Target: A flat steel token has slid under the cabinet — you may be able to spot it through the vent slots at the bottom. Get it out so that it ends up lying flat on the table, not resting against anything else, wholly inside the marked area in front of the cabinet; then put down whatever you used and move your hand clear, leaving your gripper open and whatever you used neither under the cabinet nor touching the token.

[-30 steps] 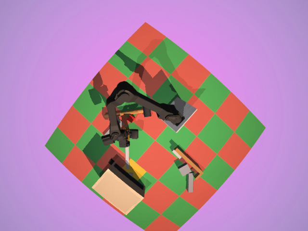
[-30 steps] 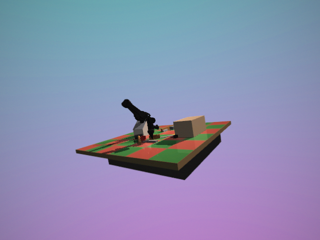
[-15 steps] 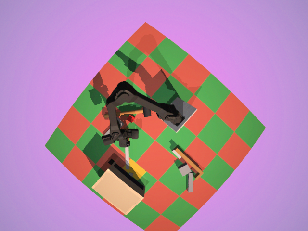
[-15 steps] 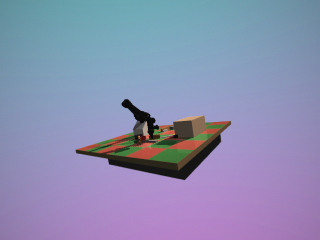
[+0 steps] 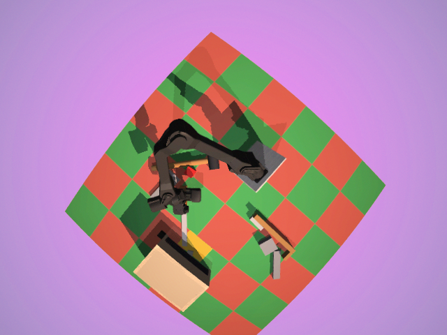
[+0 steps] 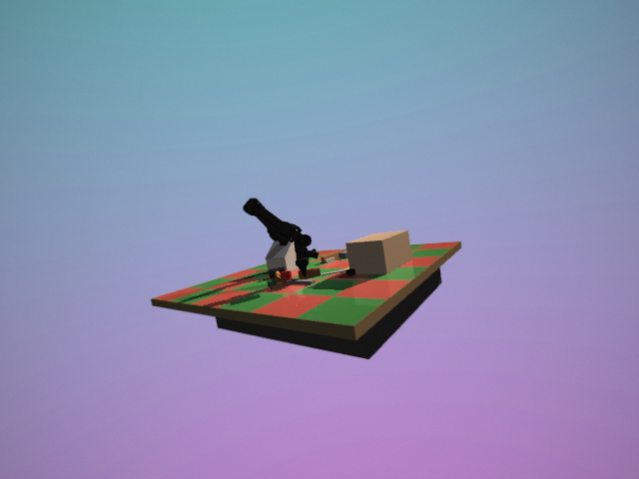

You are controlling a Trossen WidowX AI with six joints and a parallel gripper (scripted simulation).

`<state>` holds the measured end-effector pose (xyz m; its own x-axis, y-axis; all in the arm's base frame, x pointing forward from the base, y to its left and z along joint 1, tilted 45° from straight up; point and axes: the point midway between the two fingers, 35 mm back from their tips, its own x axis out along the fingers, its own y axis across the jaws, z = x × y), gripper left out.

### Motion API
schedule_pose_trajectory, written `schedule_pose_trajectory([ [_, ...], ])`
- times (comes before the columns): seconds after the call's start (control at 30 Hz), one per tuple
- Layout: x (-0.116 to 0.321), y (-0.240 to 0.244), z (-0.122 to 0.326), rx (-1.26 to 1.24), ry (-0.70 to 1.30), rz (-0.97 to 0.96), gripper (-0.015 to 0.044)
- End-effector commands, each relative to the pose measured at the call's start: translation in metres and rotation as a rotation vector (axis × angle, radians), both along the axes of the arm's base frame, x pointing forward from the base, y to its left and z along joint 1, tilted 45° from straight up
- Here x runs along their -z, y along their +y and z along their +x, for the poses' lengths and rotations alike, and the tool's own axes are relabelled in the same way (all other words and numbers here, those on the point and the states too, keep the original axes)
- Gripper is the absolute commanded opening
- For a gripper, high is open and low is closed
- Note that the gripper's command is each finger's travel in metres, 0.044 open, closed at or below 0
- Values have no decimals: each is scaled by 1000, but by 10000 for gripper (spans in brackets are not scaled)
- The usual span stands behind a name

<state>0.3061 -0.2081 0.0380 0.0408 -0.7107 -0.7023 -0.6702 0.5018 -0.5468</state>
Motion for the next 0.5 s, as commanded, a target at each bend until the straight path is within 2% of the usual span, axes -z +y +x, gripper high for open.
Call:
schedule_pose_trajectory([
  [0.0,2,3,7,2,-9,0,0],
  [0.47,12,13,23,5,-13,2,0],
])
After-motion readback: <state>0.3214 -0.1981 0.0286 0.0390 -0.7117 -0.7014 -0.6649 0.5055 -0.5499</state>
